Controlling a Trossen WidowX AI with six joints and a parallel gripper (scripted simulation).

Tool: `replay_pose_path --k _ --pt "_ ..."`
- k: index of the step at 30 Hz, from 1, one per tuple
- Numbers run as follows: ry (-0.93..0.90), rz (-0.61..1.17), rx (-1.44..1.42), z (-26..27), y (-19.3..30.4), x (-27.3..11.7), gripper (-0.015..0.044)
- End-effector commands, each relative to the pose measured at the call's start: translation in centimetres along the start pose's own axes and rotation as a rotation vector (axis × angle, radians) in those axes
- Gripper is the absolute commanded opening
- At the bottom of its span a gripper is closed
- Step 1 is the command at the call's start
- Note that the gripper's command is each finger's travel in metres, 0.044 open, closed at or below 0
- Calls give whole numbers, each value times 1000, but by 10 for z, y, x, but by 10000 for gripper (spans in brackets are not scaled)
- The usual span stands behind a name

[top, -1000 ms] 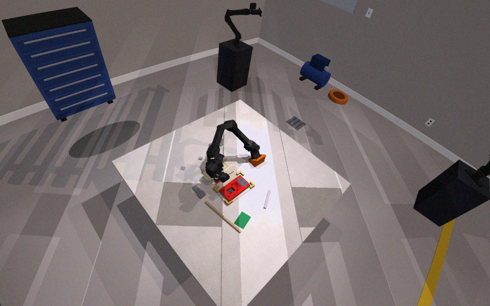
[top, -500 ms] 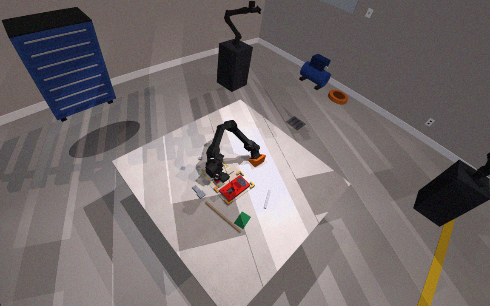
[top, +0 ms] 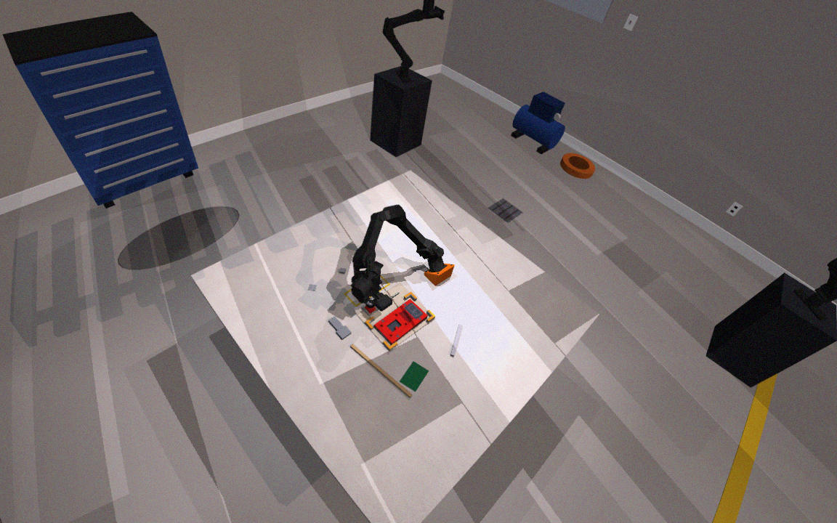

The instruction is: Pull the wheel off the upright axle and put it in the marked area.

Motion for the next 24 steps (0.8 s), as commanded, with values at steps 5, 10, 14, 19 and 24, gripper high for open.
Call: replay_pose_path --k 5,10,14,19,24 --pt "-2 -4 2 1 0 -5 0" --pt "-2 -4 2 1 0 -6 0" --pt "-2 -4 2 1 0 -8 0" --pt "-2 -4 2 1 0 -9 0" --pt "-2 -4 1 1 0 -11 0"
Point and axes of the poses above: the point midway between the two fingers, 35 mm back from their tips, its own x axis out along the fingers, its own z axis across the jaws, y = z × x, the point moved 3 cm from there along -x, back along the fingers
